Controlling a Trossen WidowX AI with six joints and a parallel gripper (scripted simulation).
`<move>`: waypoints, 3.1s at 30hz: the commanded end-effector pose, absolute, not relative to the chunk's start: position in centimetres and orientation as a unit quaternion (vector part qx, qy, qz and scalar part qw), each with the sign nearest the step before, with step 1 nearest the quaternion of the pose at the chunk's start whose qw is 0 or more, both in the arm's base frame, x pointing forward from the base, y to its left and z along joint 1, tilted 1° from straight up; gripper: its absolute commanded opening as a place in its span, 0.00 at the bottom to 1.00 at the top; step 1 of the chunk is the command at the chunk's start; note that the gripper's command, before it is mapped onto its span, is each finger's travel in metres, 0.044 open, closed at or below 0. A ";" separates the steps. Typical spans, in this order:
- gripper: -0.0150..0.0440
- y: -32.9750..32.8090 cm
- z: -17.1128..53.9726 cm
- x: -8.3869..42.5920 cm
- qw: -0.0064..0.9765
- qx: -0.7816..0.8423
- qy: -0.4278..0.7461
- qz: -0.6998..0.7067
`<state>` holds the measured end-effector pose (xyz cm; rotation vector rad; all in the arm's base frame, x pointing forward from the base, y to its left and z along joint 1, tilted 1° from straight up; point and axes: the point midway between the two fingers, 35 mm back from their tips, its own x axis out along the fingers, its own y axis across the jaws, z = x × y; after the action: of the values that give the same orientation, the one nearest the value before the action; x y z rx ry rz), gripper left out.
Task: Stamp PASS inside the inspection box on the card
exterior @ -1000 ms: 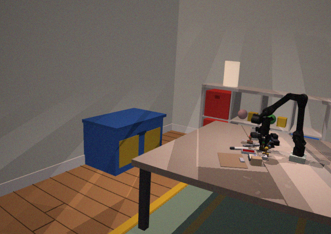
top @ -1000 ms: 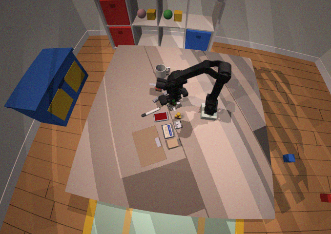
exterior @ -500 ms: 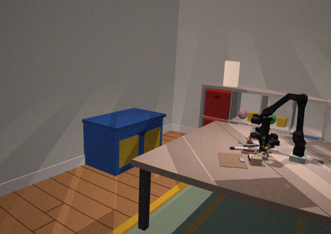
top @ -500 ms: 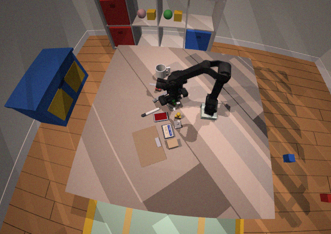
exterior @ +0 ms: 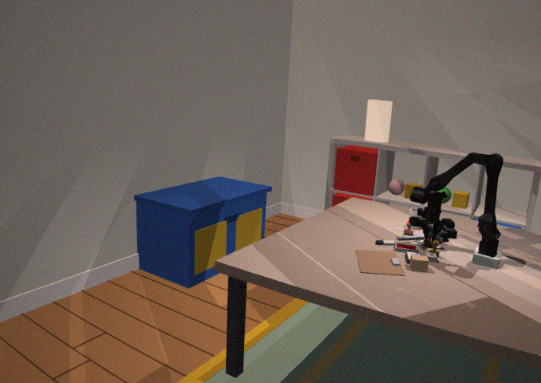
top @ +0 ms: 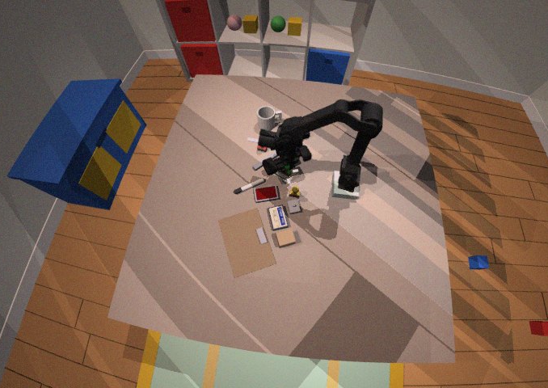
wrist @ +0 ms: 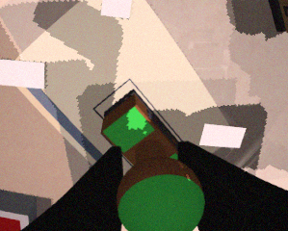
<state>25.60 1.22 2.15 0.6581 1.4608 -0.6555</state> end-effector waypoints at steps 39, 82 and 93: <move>0.25 1.3 2.0 25.7 0.649 0.291 0.641 -0.288; 0.25 1.3 4.1 25.8 0.649 0.291 0.641 -0.288; 0.25 1.3 5.9 25.9 0.649 0.291 0.641 -0.288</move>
<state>25.75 1.24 5.29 0.6572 1.4631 -0.6564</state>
